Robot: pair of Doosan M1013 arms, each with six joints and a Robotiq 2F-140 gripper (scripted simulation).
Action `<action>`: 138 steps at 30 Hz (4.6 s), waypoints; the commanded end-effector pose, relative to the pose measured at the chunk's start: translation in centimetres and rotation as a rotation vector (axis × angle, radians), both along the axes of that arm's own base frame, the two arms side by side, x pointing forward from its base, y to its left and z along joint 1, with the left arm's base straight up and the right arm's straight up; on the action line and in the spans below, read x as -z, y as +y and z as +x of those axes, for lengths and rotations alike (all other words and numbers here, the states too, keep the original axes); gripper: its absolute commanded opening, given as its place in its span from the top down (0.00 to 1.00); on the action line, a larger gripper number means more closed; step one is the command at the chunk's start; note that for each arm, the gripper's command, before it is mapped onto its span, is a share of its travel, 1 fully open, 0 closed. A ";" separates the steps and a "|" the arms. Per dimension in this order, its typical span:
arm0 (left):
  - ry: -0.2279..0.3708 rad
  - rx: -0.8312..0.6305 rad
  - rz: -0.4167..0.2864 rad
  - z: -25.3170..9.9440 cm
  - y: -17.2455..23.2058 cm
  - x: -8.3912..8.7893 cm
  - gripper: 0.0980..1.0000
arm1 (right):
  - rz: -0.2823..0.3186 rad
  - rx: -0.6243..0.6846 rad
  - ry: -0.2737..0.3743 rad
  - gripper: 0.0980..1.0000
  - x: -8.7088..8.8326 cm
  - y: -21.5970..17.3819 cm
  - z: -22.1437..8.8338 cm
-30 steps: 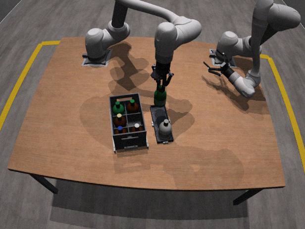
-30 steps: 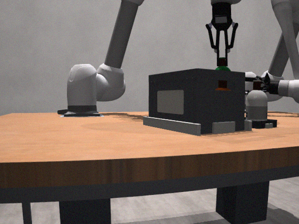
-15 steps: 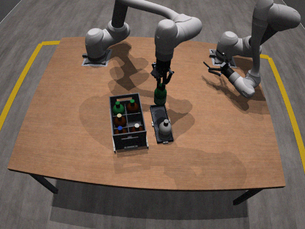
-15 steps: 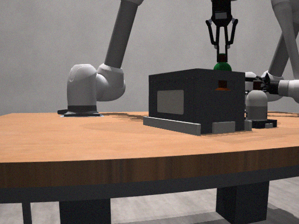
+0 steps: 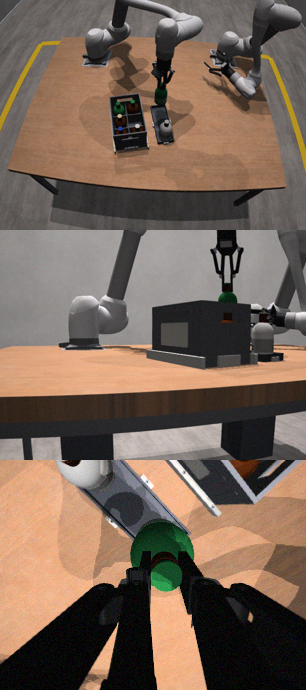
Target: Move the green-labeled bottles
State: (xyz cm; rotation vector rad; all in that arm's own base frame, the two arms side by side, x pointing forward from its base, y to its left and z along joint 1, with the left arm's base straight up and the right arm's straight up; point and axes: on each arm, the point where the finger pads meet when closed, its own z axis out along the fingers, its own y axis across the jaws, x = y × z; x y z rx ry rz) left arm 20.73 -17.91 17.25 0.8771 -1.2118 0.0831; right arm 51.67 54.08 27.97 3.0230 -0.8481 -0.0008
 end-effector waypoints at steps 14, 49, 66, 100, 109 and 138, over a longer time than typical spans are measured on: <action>-0.001 0.000 0.000 0.0 0.0 0.0 0.00 | 0.002 0.000 -0.001 1.00 -0.2 0.0 0.0; -0.001 0.000 0.000 0.0 0.0 0.0 0.00 | 0.002 0.000 -0.001 1.00 -0.2 0.0 0.0; -0.001 0.000 0.000 0.0 0.0 0.0 0.00 | 0.002 0.000 -0.001 1.00 -1.2 0.0 0.0; -0.001 0.000 0.000 0.0 0.0 0.0 0.00 | 0.002 0.000 -0.001 1.00 -4.1 0.0 0.0; -0.001 0.000 0.000 0.0 0.0 0.0 0.00 | 0.002 0.000 -0.001 1.00 -4.2 0.0 0.0; -0.001 0.000 0.000 0.0 0.0 0.0 0.00 | 0.002 0.000 -0.001 1.00 -4.2 0.0 0.0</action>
